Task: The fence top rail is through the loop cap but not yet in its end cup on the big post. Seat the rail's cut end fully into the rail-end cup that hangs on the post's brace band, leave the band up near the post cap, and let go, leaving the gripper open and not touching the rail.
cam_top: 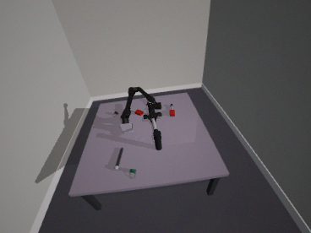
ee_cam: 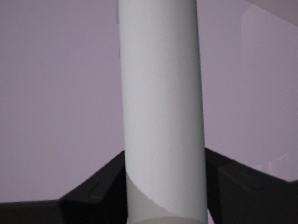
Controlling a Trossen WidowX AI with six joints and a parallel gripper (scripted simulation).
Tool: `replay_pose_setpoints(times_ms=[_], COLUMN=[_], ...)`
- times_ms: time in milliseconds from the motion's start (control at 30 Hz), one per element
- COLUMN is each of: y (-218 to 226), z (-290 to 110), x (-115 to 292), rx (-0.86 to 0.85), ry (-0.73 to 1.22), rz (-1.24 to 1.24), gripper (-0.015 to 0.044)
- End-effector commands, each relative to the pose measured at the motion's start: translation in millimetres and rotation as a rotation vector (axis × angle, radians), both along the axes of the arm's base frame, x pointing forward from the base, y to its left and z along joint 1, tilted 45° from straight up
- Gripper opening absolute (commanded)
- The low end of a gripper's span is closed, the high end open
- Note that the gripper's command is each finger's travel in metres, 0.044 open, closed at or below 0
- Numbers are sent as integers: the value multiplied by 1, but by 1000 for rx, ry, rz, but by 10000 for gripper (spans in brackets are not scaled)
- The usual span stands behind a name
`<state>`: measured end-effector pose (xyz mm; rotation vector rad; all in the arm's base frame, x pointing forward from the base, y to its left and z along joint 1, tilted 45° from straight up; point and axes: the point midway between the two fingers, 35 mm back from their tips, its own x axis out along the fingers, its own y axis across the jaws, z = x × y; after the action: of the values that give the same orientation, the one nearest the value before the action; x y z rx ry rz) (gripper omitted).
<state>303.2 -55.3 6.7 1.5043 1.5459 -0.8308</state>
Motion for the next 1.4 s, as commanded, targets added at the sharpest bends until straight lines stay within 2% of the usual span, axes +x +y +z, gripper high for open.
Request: replay_pose_setpoints(times_ms=[0, 1367], y=[0, -17], z=[0, -5], x=[0, 5], rx=[2, 5], ry=[1, 5], rz=[0, 6], gripper=[0, 0])
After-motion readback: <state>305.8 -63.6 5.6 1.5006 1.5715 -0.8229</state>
